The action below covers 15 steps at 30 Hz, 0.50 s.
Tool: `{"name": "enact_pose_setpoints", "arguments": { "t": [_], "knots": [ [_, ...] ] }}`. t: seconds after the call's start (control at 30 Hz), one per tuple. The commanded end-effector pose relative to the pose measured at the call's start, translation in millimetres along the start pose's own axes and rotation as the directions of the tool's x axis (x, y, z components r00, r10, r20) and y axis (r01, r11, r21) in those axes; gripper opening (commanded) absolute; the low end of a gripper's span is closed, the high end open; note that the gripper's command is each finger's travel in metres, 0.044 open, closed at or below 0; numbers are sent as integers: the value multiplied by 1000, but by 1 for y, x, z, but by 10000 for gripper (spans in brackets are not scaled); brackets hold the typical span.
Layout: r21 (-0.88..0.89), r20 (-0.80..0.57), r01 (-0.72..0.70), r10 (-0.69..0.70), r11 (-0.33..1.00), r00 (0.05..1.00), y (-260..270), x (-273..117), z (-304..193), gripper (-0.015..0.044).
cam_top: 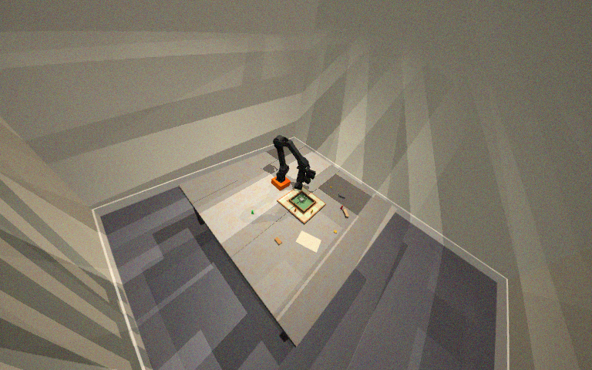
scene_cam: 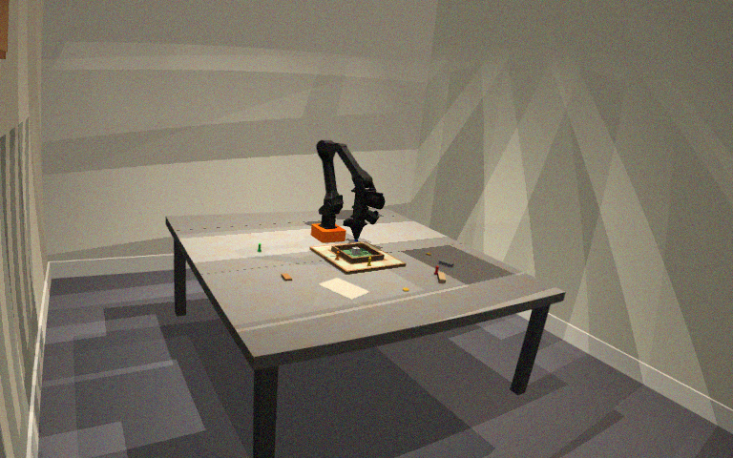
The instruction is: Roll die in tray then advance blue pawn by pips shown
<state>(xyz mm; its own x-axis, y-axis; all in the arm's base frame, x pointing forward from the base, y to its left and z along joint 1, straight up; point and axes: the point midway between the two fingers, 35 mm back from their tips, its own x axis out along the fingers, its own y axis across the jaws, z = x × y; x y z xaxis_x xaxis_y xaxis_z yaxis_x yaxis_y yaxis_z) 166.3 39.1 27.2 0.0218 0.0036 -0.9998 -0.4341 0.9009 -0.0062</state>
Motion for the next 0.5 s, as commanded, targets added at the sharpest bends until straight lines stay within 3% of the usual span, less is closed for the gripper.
{"name": "enact_pose_setpoints", "arguments": {
  "t": [0.0,0.43,0.47],
  "knots": [
    [-4,-1,-2,2,1000,1000,0,5,-1,0],
    [-4,-1,-2,2,1000,1000,0,22,-1,0],
    [0,7,1,-1,1000,1000,0,16,1,26]
  ]
}}
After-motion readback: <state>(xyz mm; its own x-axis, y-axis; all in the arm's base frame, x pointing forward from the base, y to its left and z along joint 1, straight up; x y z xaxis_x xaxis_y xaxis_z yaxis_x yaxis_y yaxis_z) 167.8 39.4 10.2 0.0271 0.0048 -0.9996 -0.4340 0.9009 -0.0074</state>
